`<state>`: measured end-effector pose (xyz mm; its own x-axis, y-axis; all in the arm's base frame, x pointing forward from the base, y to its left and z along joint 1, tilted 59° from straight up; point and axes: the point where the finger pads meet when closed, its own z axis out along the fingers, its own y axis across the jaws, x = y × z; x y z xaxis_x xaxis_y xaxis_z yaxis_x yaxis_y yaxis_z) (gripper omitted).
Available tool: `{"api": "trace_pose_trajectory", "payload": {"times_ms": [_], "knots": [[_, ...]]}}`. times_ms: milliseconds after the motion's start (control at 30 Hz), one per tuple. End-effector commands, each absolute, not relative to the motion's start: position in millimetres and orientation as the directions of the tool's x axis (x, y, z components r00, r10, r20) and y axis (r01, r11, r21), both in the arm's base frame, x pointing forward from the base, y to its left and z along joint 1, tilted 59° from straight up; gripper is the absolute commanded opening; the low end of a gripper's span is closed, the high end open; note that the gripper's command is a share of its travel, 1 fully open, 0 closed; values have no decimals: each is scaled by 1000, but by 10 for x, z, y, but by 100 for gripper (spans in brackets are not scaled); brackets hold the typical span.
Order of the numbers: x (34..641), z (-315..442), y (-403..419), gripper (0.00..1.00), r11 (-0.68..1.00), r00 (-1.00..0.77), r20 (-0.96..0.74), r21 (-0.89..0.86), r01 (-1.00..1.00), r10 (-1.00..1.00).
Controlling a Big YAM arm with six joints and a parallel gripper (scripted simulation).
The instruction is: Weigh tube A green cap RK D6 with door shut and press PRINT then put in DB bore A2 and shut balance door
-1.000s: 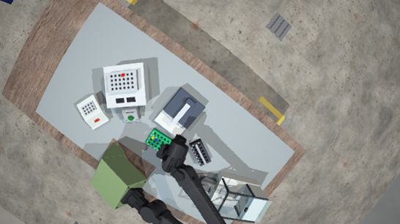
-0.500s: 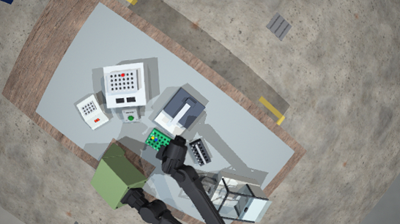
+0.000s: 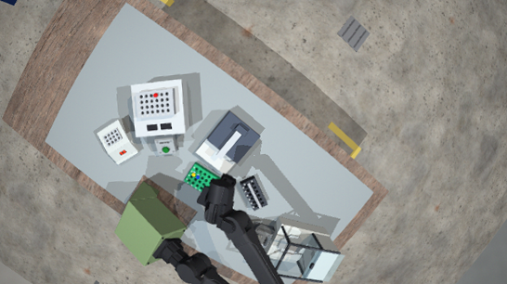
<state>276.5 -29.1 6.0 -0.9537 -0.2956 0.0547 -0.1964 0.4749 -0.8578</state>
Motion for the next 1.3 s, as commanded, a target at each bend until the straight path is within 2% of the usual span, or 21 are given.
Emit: {"api": "trace_pose_trajectory", "payload": {"times_ms": [0,1267], "knots": [[2863,135,-126,9,489,-954,8,-857,-160,-298],[2746,421,351,9,496,-955,0,-854,-155,-298]]}}
